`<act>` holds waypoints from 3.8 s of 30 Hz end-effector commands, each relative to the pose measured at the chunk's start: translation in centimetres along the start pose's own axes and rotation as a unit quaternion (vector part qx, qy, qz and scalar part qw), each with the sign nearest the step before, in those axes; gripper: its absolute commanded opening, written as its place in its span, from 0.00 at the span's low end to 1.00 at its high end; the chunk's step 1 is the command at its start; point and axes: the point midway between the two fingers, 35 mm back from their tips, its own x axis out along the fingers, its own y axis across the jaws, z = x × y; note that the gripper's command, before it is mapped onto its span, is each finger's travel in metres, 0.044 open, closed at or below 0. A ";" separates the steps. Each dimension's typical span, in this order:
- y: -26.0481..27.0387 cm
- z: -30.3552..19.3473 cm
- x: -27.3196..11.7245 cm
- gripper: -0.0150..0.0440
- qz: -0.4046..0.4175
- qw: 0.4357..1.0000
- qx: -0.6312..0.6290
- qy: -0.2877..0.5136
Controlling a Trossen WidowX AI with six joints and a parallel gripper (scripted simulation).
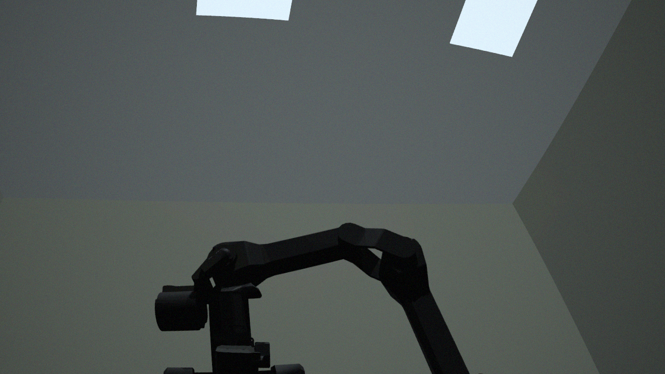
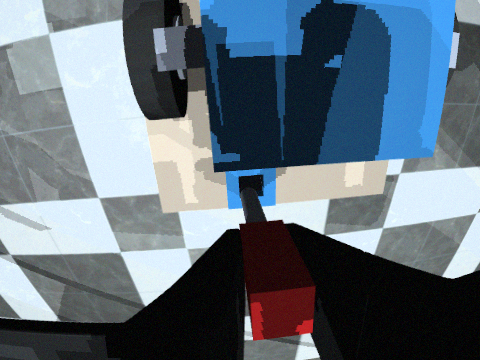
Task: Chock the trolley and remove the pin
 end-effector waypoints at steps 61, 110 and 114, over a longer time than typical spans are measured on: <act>8.1 -2.7 -0.1 0.25 0.002 1.000 0.001 0.005; 7.8 14.5 -2.2 0.25 0.002 1.000 0.002 -0.005; 7.9 16.1 -2.4 0.25 0.002 1.000 0.002 -0.005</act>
